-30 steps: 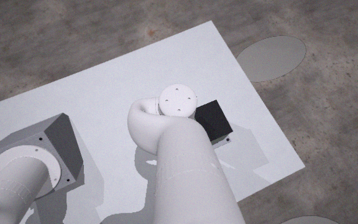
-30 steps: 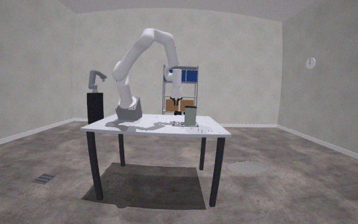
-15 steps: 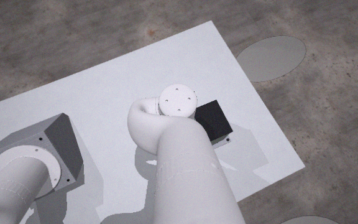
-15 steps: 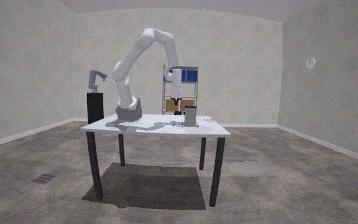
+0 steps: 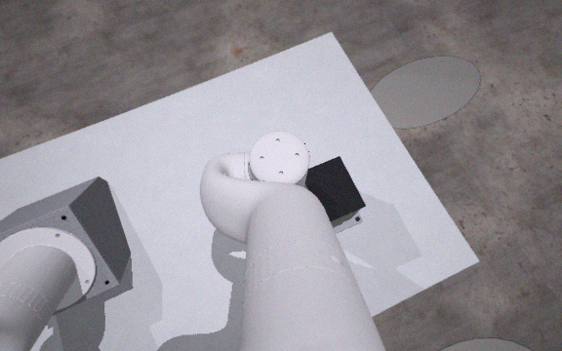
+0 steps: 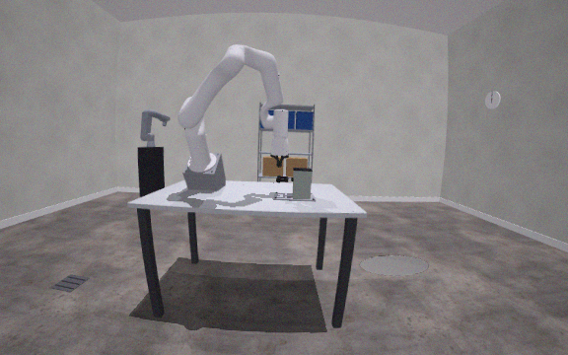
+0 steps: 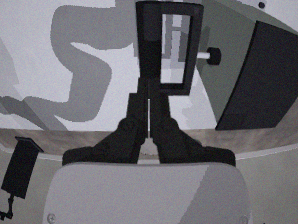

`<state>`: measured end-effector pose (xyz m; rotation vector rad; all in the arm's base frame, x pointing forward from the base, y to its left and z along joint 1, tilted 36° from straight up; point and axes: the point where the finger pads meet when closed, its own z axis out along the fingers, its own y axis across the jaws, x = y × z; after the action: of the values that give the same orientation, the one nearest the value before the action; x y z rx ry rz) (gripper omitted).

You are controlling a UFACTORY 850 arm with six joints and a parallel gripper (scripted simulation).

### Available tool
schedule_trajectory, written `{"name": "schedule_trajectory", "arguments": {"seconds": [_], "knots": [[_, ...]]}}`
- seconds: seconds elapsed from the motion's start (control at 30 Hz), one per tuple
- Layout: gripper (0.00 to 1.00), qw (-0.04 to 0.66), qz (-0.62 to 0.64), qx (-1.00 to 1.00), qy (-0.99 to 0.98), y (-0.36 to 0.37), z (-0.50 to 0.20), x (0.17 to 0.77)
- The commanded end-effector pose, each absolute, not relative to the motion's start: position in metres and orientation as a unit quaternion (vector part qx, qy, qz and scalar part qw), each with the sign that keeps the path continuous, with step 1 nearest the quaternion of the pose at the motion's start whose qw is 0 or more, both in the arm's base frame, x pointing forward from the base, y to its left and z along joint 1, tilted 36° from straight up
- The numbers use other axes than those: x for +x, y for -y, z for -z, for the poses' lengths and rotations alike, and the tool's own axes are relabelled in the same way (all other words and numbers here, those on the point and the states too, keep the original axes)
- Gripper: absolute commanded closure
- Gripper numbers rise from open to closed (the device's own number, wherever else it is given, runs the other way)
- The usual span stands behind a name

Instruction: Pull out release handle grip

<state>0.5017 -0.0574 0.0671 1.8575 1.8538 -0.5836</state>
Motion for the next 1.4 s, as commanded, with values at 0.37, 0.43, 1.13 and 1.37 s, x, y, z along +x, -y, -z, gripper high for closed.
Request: {"name": "schedule_trajectory", "arguments": {"seconds": [0.37, 0.43, 1.13, 1.37], "knots": [[0.44, 0.225, 0.211, 0.673, -0.672, 0.0570, -0.0676, 0.5023], [0.44, 0.225, 0.211, 0.673, -0.672, 0.0570, -0.0676, 0.5023], [0.44, 0.225, 0.211, 0.673, -0.672, 0.0570, -0.0676, 0.5023], [0.44, 0.225, 0.211, 0.673, -0.672, 0.0572, -0.0673, 0.5024]]}}
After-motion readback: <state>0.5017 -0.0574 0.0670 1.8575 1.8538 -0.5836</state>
